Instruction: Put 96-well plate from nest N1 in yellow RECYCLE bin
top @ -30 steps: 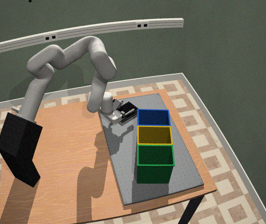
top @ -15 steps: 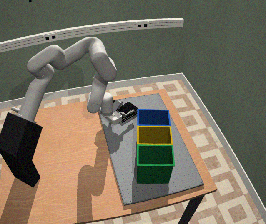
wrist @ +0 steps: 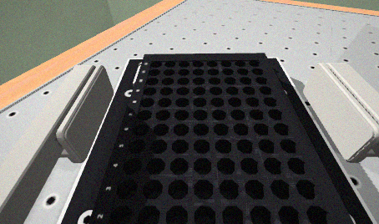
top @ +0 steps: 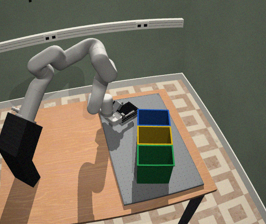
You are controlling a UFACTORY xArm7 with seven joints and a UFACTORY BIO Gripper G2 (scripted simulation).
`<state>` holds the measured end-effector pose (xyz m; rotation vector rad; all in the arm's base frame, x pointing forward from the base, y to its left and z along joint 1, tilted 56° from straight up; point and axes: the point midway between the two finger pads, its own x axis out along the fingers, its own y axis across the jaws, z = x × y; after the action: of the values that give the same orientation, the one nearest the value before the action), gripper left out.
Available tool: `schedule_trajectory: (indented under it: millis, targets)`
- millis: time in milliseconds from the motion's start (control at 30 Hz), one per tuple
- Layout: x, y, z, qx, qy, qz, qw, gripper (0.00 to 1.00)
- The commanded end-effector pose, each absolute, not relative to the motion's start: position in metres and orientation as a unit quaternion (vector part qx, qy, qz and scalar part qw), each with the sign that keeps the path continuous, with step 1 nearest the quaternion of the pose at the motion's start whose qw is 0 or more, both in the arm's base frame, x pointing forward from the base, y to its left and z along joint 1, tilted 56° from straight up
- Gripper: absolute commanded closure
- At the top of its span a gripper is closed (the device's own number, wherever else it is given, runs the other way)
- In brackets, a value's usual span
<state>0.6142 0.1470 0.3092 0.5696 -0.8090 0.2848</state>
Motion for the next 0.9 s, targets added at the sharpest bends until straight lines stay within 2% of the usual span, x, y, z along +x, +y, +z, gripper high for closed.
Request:
schedule_trajectory:
  millis: [0,767,800,867]
  targets:
    - [0.6161,0.1475,0.3083,0.272,-0.388,0.136,0.87,0.63]
    - [0.6177,0.149,0.3068,0.272,-0.388,0.136,0.87,0.63]
    - [0.6177,0.149,0.3069,0.272,-0.388,0.136,0.87,1.0]
    - [0.6177,0.149,0.3069,0.272,-0.388,0.136,0.87,1.0]
